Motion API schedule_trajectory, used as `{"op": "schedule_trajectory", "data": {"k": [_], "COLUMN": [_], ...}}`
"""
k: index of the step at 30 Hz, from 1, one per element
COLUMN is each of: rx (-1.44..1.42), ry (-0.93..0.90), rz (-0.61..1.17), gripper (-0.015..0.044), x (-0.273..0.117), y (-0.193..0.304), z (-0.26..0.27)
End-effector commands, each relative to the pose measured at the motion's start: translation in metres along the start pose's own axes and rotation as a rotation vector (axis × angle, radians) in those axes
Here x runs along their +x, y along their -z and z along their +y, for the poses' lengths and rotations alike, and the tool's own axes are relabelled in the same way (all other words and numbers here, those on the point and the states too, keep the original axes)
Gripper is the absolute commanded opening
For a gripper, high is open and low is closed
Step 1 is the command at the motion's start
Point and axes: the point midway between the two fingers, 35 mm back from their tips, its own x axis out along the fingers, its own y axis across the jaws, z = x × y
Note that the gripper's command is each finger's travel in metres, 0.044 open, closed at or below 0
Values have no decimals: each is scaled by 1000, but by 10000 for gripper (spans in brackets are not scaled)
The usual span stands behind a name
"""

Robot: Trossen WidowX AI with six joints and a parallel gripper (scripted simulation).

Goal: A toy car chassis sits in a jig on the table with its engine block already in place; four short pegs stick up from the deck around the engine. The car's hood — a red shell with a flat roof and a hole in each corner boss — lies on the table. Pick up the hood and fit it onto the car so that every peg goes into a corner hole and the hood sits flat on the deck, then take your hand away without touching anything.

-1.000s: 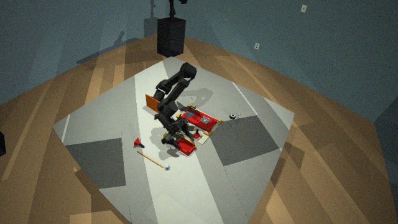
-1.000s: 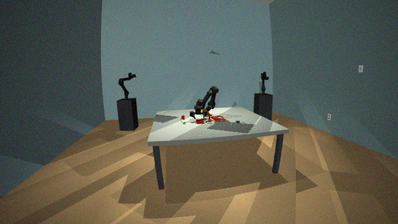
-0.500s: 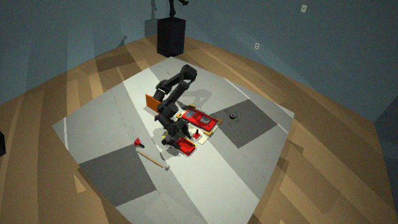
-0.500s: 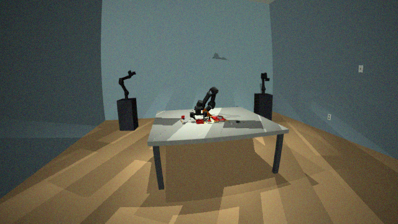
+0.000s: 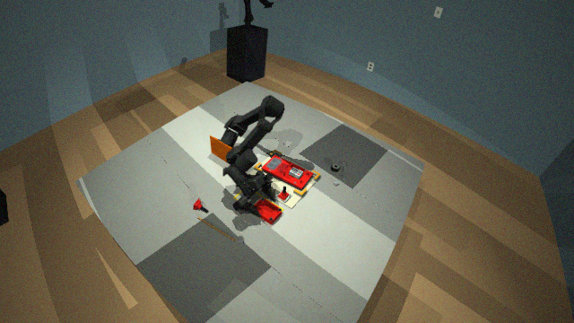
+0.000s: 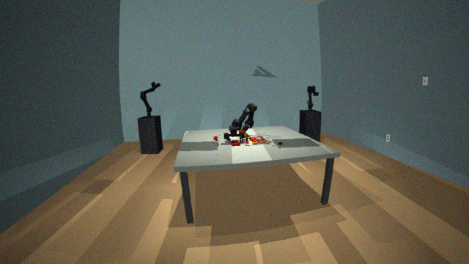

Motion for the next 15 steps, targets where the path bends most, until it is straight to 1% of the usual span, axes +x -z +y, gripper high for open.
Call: {"op": "schedule_trajectory", "data": {"k": [1, 15], "rx": [3, 3], "ry": [4, 4], "rz": [-2, -3], "gripper": [440, 440], "x": [1, 5], "y": [2, 8], "z": [-1, -1]}}
